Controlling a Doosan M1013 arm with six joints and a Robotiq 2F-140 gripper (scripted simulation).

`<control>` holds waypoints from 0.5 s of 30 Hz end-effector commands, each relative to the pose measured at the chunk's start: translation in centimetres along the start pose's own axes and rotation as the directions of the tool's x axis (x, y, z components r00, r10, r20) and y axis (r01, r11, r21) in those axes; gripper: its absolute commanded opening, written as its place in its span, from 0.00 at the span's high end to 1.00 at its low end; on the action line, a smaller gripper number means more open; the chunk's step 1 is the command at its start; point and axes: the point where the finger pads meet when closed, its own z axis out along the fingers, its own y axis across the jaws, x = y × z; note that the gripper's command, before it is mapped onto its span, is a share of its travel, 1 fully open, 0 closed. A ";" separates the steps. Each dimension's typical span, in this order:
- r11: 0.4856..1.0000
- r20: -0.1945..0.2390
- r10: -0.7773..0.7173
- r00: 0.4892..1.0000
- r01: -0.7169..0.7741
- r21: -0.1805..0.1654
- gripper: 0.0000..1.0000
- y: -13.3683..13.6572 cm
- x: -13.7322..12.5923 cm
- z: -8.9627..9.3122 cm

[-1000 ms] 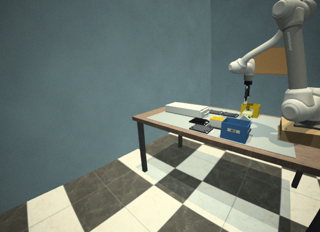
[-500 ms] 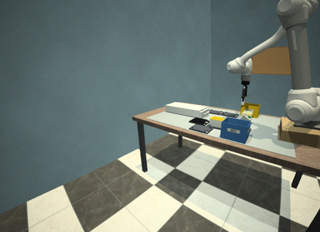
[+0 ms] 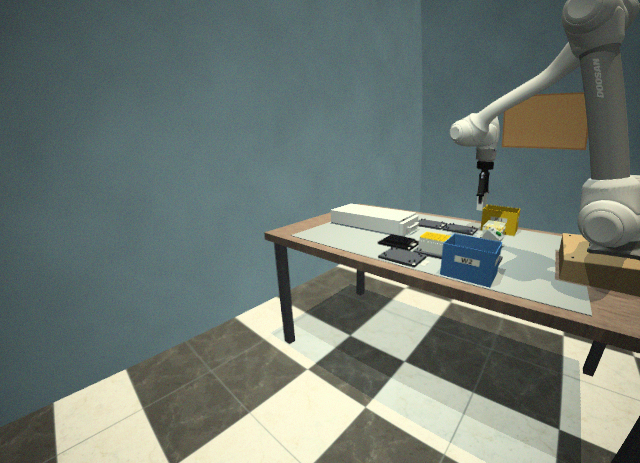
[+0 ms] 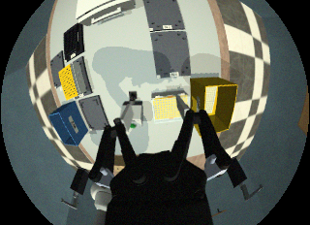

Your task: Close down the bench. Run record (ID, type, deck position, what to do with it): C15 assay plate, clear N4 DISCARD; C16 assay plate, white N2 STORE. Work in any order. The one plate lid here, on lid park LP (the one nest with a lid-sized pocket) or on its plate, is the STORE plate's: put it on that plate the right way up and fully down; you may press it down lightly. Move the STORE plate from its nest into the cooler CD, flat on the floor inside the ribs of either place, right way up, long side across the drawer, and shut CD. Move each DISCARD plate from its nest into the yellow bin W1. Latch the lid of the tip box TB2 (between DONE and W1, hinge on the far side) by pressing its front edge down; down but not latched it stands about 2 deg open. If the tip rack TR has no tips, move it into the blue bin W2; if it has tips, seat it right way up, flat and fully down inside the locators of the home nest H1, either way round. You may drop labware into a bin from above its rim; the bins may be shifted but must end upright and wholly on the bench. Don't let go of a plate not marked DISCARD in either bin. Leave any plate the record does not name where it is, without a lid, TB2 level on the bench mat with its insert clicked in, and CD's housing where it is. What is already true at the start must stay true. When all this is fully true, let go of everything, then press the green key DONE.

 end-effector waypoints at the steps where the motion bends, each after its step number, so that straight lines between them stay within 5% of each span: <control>1: 1.000 0.000 0.000 1.000 0.000 0.000 0.34 -1.3 0.5 -0.1; 15: 1.000 0.000 0.000 1.000 0.000 0.000 0.34 -5.8 2.2 -0.3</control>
